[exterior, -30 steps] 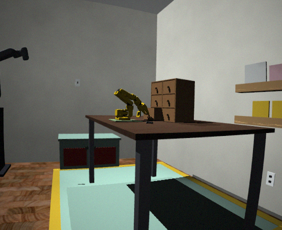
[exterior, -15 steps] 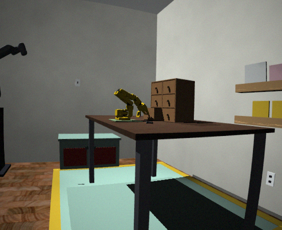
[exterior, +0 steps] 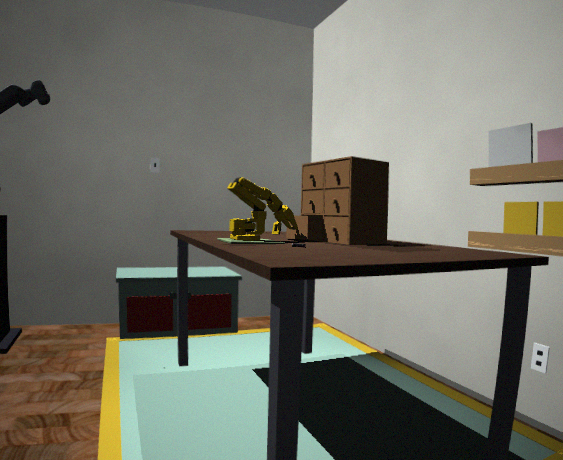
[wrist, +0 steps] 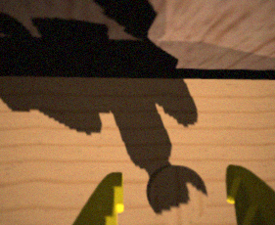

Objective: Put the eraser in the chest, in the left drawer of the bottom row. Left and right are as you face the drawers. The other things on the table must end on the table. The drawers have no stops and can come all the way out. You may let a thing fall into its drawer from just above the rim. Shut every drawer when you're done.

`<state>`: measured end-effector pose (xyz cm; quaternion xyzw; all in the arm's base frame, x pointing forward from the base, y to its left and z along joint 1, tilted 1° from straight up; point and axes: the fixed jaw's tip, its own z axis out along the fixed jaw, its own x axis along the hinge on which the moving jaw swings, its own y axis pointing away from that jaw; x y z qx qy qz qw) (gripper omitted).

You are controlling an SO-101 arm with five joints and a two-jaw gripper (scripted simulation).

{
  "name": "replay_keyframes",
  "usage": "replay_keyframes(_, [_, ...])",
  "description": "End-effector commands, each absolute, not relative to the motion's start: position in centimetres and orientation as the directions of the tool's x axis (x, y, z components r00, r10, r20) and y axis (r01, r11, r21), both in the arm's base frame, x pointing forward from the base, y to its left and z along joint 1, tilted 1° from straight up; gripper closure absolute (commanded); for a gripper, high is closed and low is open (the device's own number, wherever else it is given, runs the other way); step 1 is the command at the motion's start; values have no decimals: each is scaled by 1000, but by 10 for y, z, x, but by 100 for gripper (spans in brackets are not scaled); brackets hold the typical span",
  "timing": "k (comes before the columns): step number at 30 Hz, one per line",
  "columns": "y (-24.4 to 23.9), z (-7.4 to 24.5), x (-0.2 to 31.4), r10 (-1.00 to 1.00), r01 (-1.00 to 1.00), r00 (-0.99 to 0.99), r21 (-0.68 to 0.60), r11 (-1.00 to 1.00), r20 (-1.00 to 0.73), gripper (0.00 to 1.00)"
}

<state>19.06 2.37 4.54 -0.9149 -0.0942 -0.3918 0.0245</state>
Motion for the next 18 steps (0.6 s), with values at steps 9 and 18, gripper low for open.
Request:
replay_keyframes(9, [26, 49, 192, 153, 198, 669, 24, -980, 727, 79])
replay_keyframes(18, [26, 50, 193, 153, 198, 669, 24, -980, 727, 79])
